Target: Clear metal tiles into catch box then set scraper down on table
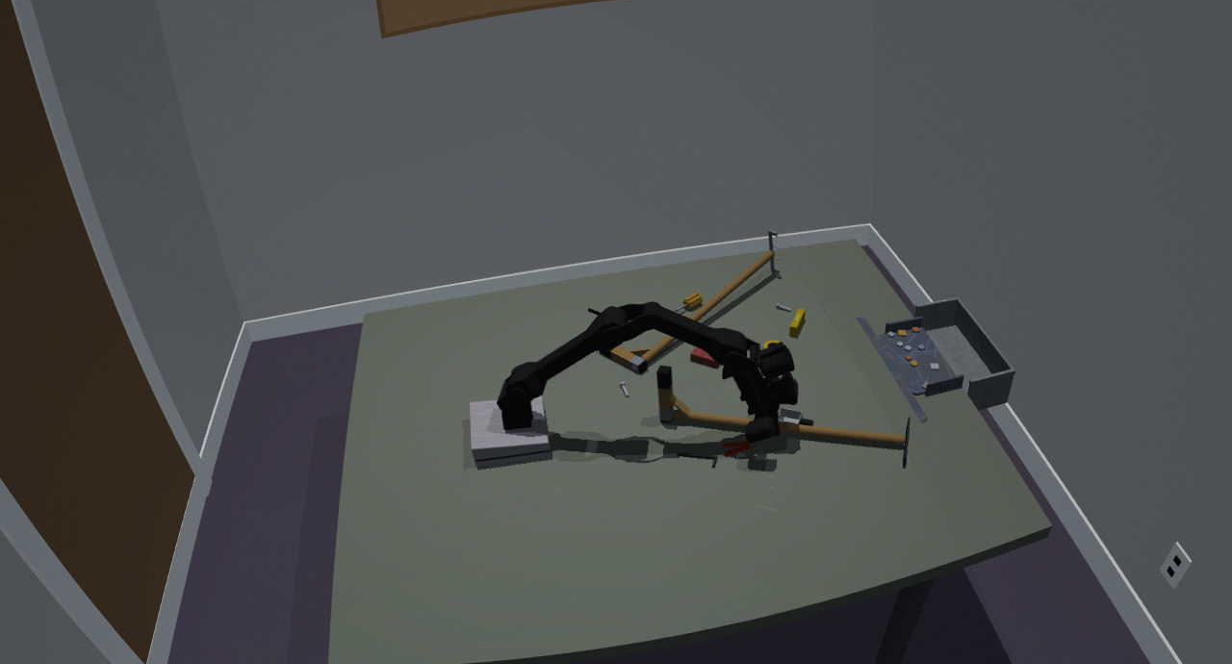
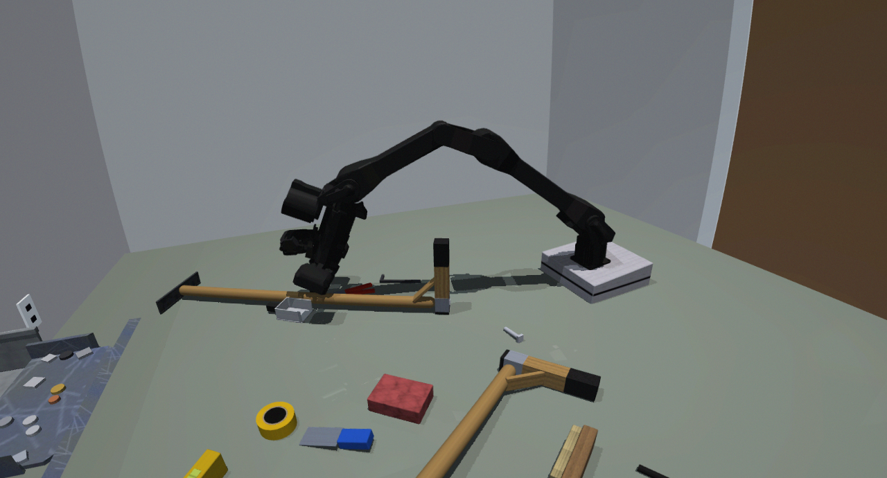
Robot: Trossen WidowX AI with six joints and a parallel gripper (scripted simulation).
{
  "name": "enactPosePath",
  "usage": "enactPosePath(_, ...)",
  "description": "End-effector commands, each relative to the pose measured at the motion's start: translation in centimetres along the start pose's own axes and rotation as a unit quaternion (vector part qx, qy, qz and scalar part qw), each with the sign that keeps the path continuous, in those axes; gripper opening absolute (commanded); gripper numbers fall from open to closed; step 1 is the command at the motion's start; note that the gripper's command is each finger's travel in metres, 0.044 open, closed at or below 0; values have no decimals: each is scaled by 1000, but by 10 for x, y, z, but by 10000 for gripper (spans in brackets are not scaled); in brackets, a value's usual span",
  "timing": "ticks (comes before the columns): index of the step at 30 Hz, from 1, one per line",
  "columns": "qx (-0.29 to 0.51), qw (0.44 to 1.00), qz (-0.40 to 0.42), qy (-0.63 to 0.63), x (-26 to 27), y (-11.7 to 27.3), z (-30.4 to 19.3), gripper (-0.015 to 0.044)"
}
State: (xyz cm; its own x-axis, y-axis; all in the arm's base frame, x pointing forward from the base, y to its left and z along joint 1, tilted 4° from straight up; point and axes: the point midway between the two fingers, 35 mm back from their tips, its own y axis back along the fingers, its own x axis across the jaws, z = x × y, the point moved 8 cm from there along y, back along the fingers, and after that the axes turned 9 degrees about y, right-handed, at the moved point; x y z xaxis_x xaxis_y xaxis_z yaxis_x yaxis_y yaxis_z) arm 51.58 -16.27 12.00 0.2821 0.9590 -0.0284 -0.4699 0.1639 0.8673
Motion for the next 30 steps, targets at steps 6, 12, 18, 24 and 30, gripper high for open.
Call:
enactPosePath(6,2,1000,4,2,15,-2,2,0)
enactPosePath(12,1,1000,4,2,20,-2,3,0)
enactPosePath(18,1,1000,4,2,26,-2,4,0)
enactPosePath(24,1,1000,5,1,32,-2,6,0)
enactPosePath(30,-3,1000,1,-1,25,5,9,0)
